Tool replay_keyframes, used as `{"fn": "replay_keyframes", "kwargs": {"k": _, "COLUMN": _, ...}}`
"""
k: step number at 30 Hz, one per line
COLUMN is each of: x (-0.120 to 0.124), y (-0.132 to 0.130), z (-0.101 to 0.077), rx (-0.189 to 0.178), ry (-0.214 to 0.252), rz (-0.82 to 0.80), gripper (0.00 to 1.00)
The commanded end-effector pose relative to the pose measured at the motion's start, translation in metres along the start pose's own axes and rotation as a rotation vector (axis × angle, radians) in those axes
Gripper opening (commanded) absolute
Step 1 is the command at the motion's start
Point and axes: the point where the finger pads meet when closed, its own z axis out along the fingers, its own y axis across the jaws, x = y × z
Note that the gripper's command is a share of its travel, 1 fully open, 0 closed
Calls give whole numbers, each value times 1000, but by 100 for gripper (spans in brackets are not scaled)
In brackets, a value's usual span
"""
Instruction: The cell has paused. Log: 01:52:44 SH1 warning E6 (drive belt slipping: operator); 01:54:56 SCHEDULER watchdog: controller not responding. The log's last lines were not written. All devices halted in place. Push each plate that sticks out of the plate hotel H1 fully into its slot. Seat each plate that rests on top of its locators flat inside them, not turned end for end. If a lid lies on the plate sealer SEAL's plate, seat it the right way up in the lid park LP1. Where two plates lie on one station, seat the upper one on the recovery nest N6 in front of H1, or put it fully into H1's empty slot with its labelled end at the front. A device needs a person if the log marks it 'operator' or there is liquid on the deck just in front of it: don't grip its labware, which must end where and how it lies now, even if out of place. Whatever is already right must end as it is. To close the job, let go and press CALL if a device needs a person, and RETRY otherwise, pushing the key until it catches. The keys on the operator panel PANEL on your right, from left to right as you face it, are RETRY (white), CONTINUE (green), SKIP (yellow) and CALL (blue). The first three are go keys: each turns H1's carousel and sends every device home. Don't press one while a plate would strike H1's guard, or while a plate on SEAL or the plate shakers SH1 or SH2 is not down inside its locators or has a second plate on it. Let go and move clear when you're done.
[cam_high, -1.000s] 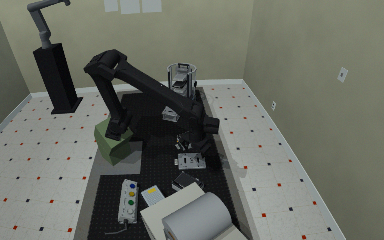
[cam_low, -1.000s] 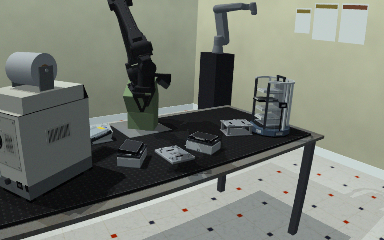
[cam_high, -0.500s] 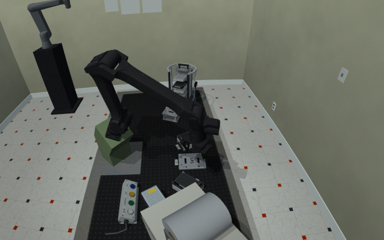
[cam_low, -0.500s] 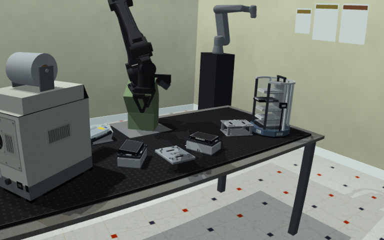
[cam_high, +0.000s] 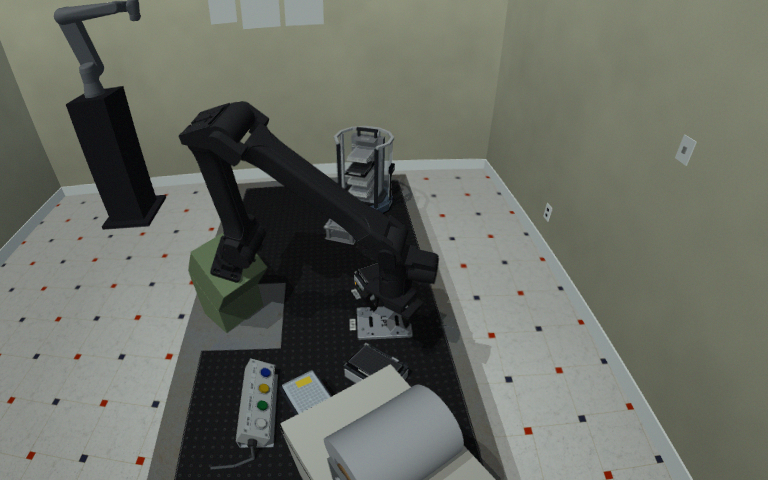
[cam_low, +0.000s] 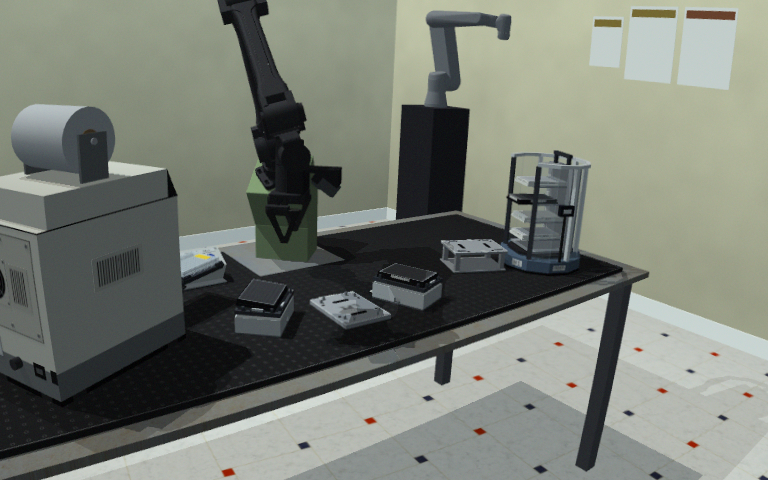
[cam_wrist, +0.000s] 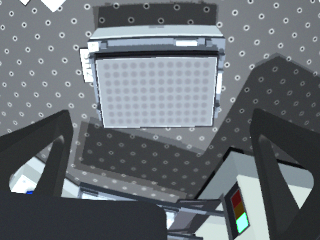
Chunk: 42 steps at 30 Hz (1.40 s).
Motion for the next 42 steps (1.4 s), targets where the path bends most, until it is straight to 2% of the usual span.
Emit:
{"fn": "replay_keyframes", "kwargs": {"k": 1, "x": 3, "y": 2, "z": 21, "rx": -15, "ry": 11, "rz": -12, "gripper": 100}}
{"fn": "replay_keyframes", "kwargs": {"k": 19, "x": 4, "y": 4, "z": 63, "rx": -15, "ry": 12, "rz": -13, "gripper": 100}}
{"fn": "replay_keyframes", "kwargs": {"k": 20, "x": -2, "y": -7, "z": 50, "rx": 11, "ry": -2, "rz": -6, "gripper": 100}}
{"fn": "replay_keyframes", "kwargs": {"k": 42, "x": -2, "y": -7, "z": 50, "rx": 11, "ry": -2, "rz": -6, "gripper": 100}}
